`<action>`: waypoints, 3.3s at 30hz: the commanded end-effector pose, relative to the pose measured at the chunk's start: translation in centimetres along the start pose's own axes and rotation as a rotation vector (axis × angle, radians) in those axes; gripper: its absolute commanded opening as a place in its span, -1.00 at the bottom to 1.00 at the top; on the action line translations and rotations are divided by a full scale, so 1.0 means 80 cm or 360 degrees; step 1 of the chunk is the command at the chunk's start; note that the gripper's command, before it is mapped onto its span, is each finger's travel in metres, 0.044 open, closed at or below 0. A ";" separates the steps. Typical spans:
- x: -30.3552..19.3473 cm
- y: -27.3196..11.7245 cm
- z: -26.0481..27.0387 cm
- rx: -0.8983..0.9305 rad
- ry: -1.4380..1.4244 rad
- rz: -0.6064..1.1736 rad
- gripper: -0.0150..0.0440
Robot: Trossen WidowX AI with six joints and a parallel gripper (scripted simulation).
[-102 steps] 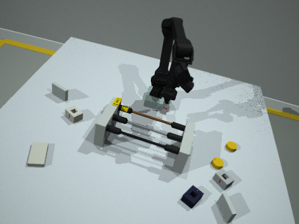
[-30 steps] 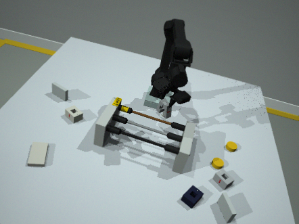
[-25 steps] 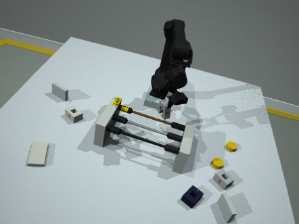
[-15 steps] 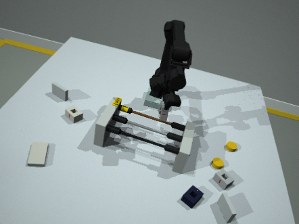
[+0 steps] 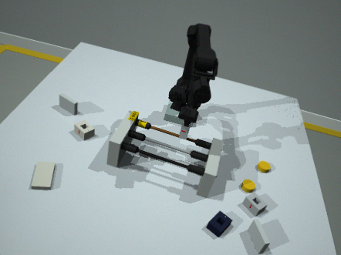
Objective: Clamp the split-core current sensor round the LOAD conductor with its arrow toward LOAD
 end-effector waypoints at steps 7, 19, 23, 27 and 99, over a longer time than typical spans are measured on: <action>0.000 0.017 0.002 0.0004 0.0026 0.0006 -0.49; 0.000 0.042 0.002 0.0004 0.0026 0.0006 -0.49; 0.000 0.050 0.002 0.0004 0.0026 0.0006 -0.49; 0.000 0.058 0.001 0.0004 0.0026 0.0006 -0.49; 0.000 0.057 0.001 0.0003 0.0017 0.0001 1.00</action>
Point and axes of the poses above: the point midway between the two fingers, 35 mm back from their tips, its own y axis out along the fingers, its own z axis across the jaws, x = y × z, the point moved 10 cm from there along -y, back along the fingers, and after that the axes turned 6 degrees about -y, right-handed, at the moved point
